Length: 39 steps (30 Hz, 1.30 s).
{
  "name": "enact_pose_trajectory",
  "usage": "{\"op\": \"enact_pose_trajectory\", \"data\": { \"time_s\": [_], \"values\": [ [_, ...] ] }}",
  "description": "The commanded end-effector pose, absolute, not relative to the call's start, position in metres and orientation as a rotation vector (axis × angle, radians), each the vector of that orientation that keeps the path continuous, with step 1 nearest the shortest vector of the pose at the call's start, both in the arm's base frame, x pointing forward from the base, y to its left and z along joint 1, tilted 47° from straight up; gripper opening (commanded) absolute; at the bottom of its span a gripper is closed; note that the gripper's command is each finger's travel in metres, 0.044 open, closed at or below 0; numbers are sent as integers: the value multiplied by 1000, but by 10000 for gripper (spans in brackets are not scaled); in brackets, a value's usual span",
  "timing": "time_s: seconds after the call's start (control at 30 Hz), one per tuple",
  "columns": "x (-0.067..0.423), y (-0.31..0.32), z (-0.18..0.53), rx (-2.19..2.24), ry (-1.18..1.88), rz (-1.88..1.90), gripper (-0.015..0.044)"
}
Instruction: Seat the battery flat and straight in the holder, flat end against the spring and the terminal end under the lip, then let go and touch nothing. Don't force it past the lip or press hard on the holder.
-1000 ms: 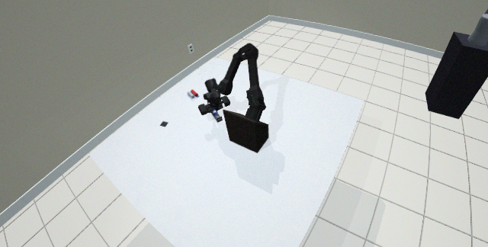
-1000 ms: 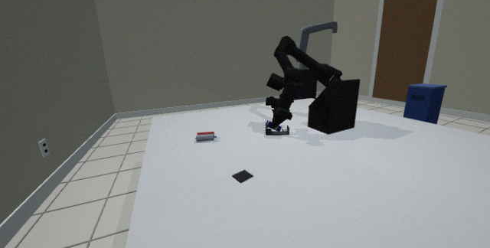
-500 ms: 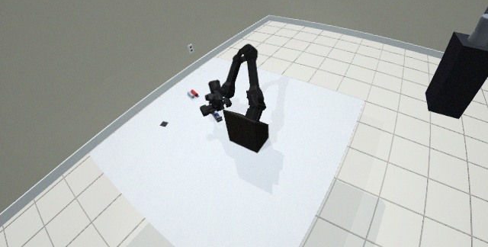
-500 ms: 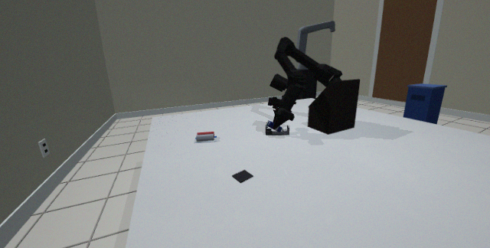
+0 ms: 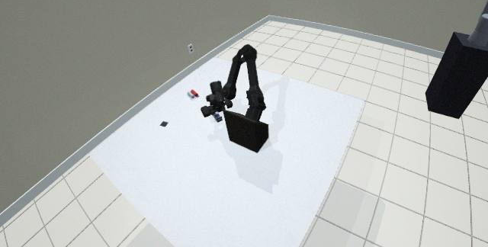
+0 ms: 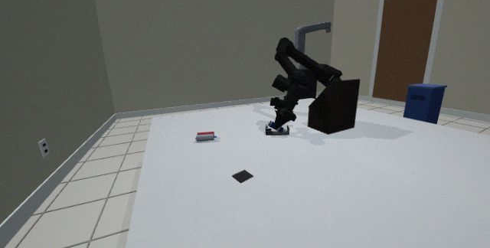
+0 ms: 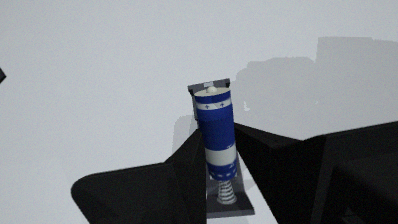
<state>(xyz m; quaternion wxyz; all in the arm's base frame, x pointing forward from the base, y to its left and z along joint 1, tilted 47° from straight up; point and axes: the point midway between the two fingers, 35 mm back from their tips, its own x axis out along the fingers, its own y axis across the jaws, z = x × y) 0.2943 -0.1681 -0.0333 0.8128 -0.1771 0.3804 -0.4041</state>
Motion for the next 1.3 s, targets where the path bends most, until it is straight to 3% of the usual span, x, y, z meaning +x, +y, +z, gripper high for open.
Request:
{"op": "enact_pose_trajectory", "data": {
  "time_s": [0.0,1.27],
  "values": [
    [289,-166,-37,-384,826,-853,87],
    [285,-161,-45,-369,861,-839,87]
  ]
}}
